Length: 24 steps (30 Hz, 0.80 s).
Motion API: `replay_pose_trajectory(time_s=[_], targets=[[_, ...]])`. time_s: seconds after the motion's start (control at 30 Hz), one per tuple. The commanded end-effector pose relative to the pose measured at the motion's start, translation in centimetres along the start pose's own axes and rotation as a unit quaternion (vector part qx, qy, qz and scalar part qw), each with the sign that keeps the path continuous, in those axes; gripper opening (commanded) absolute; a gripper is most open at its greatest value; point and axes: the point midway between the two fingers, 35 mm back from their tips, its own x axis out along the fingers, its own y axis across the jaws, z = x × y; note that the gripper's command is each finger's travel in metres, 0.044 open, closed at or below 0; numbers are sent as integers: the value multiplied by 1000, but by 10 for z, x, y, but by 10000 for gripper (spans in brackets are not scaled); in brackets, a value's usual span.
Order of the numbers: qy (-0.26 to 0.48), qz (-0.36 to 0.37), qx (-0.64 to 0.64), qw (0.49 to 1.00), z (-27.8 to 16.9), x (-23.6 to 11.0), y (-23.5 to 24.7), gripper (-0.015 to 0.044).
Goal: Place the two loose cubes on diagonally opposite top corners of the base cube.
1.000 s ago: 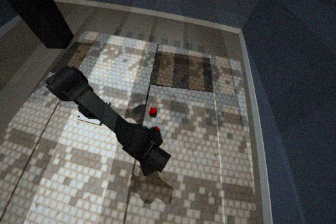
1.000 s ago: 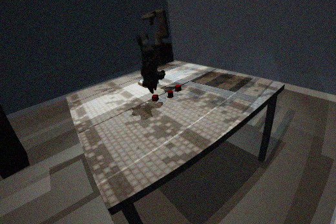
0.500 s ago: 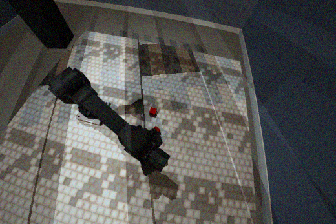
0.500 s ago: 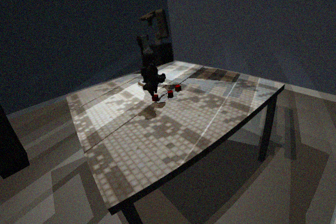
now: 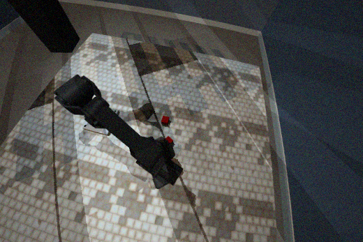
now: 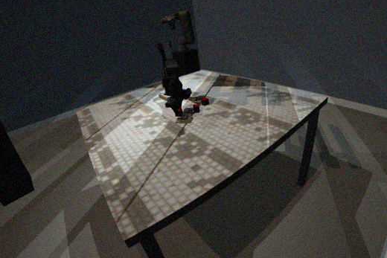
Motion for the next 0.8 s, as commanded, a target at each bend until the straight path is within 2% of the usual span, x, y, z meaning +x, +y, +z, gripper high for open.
replay_pose_trajectory(time_s=[0.0, 0.03, 0.07, 0.23, 0.77], targets=[[-1, 2, 2, 1000, 0, 3, 1, 134], [-1, 2, 2, 1000, 0, 3, 1, 107], [-1, 2, 2, 1000, 0, 3, 1, 105], [-1, 2, 2, 1000, 0, -2, 0, 105], [-1, 2, 2, 1000, 3, -51, -4, 105]])
